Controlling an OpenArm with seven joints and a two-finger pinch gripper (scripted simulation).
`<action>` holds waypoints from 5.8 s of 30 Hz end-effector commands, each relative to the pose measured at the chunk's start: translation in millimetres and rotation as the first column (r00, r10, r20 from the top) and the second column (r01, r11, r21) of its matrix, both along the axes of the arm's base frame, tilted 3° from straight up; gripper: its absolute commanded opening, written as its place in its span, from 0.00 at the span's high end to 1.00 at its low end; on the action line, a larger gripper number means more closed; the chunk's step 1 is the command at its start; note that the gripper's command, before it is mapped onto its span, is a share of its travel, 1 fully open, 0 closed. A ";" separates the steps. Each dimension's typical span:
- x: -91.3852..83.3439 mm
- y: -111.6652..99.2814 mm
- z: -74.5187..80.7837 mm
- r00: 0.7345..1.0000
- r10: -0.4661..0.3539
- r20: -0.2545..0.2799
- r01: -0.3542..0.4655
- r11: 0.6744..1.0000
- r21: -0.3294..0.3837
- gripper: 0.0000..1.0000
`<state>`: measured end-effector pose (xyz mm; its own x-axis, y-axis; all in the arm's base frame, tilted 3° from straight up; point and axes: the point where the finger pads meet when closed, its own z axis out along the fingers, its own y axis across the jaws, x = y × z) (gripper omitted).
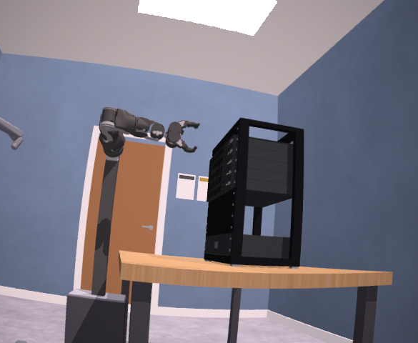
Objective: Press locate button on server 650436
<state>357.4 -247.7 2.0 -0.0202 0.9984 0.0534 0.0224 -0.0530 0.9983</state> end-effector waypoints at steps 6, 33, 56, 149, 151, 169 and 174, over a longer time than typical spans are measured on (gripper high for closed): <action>0.6 -0.4 2.0 1.000 -0.003 0.003 0.003 1.000 -0.001 0.40; 0.6 -0.4 2.1 1.000 -0.003 0.003 0.003 1.000 -0.001 1.00; 9.1 -0.2 1.9 1.000 -0.003 0.003 0.003 1.000 -0.001 1.00; 97.7 1.4 0.3 1.000 -0.003 0.003 0.003 1.000 -0.001 1.00; 100.1 1.4 0.3 1.000 -0.003 0.003 0.003 1.000 -0.001 1.00; 117.6 1.7 -0.1 1.000 -0.003 0.003 0.003 1.000 -0.001 1.00; 121.8 1.8 -0.1 1.000 -0.003 0.003 0.003 1.000 -0.001 1.00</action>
